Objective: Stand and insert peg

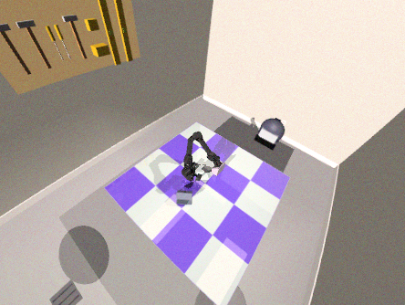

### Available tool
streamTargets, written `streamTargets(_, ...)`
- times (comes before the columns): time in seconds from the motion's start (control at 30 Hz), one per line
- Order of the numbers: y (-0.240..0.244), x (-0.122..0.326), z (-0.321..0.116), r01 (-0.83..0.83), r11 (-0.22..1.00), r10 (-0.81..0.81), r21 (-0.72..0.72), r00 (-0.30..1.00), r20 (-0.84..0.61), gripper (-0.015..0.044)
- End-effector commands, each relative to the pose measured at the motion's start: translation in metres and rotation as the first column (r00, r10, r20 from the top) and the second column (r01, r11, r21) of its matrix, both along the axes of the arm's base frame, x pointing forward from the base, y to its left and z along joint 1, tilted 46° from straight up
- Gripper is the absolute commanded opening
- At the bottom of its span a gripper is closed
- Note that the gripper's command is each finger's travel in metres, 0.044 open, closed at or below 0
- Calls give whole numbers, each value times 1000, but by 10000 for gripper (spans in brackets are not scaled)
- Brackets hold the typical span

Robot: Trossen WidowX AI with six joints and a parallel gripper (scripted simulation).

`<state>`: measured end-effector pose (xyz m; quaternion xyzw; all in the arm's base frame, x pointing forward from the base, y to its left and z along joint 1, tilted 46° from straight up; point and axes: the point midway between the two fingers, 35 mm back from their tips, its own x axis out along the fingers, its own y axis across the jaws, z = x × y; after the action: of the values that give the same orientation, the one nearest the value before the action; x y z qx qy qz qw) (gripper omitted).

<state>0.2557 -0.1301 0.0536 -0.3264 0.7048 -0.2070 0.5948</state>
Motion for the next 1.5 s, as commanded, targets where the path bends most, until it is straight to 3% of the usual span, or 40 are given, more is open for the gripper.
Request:
streamTargets(0.0,-6,-3,-6,-2,1000,2,-4,1000,-10,440)
streamTargets(0.17,-9,-5,-9,-2,1000,2,-6,1000,-10,440)
streamTargets(0.6,-9,-5,-9,-2,1000,2,-6,1000,-10,110)
streamTargets(0.97,-9,-5,-9,-2,1000,2,-6,1000,-10,110)
streamTargets(1.27,-9,-5,-9,-2,1000,2,-6,1000,-10,50)
streamTargets(1.47,-9,-5,-9,-5,1000,5,-3,1000,-4,49)
